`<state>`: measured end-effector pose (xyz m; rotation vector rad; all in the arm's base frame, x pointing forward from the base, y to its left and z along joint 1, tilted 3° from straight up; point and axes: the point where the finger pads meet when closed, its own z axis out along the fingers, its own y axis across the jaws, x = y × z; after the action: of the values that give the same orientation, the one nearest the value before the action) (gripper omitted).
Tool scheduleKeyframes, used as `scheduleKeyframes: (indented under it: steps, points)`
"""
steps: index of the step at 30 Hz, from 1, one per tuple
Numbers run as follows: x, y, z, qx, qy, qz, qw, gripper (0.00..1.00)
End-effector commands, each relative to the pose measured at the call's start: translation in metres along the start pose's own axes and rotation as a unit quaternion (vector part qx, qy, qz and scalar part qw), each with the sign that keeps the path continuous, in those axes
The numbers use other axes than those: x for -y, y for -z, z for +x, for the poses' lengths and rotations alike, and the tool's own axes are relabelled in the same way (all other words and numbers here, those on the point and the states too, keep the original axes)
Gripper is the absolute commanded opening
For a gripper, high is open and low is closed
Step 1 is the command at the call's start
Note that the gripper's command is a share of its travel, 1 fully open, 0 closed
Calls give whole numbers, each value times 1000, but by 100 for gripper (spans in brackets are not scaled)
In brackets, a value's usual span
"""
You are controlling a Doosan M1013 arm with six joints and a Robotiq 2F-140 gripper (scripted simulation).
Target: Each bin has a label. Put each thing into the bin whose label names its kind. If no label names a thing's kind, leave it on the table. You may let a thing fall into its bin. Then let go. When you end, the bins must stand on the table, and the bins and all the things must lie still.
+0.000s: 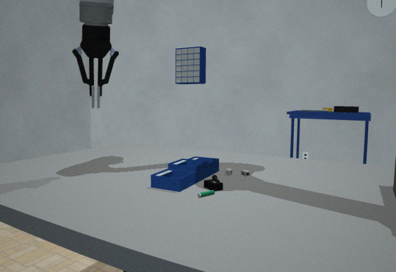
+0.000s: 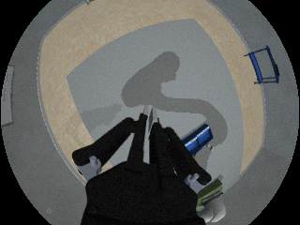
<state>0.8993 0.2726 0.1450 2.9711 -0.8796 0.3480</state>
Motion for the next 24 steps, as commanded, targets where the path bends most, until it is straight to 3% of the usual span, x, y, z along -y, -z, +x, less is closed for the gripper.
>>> scheduleKeyframes:
  steps: [1,24]
  points:
    - [-13,3,-4,10,28,-1,1000,5]
    - [-145,25,-60,63,176,2,982,5]
